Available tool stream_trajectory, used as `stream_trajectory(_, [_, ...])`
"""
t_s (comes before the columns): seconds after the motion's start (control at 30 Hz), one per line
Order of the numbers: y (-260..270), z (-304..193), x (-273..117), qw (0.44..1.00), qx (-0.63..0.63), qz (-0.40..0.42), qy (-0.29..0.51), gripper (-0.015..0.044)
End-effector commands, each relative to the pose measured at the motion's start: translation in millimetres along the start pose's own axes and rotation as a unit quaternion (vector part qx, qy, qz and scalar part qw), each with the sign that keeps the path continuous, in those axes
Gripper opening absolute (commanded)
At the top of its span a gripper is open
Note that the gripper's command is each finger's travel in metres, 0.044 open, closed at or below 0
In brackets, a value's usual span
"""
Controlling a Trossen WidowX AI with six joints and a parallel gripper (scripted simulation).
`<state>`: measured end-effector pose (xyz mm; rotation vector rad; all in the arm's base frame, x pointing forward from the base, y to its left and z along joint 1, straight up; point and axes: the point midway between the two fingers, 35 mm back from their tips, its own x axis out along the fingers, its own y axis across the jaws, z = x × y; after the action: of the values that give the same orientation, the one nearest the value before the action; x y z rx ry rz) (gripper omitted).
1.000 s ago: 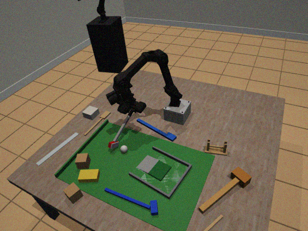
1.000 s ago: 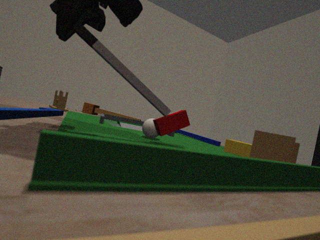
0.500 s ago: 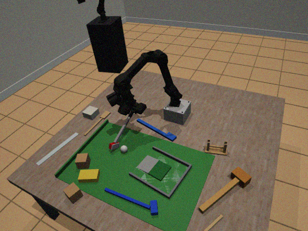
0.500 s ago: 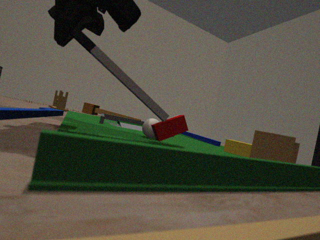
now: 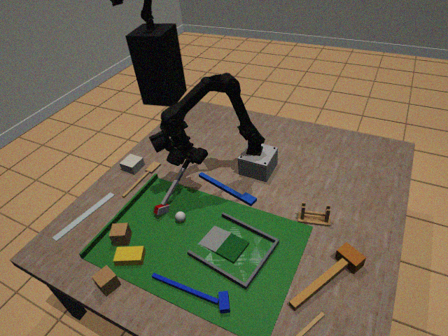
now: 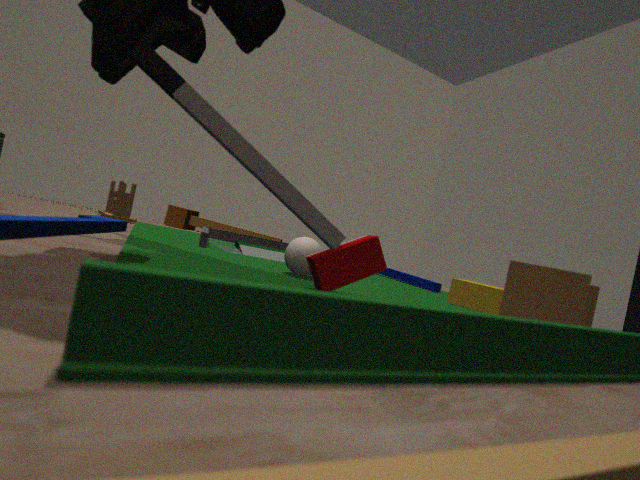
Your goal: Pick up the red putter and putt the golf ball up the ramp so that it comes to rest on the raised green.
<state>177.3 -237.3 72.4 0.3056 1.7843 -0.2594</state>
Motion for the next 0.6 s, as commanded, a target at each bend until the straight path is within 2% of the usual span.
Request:
stream_trajectory(0.0, [0.0, 0.0, 0.0, 1.000, 0.000, 0.000, 0.000, 0.0000])
stream_trajectory(0.13, [8.9, 2.2, -0.7, 1.000, 0.000, 0.000, -0.001, 0.0000])
stream_trajectory(0.43, [128.5, 3.2, -2.2, 1.000, -0.004, 0.004, -0.003, 0.0000])
stream_trajectory(0.57, [136.6, 1.3, -1.7, 1.000, -0.004, 0.004, -0.003, 0.0000])
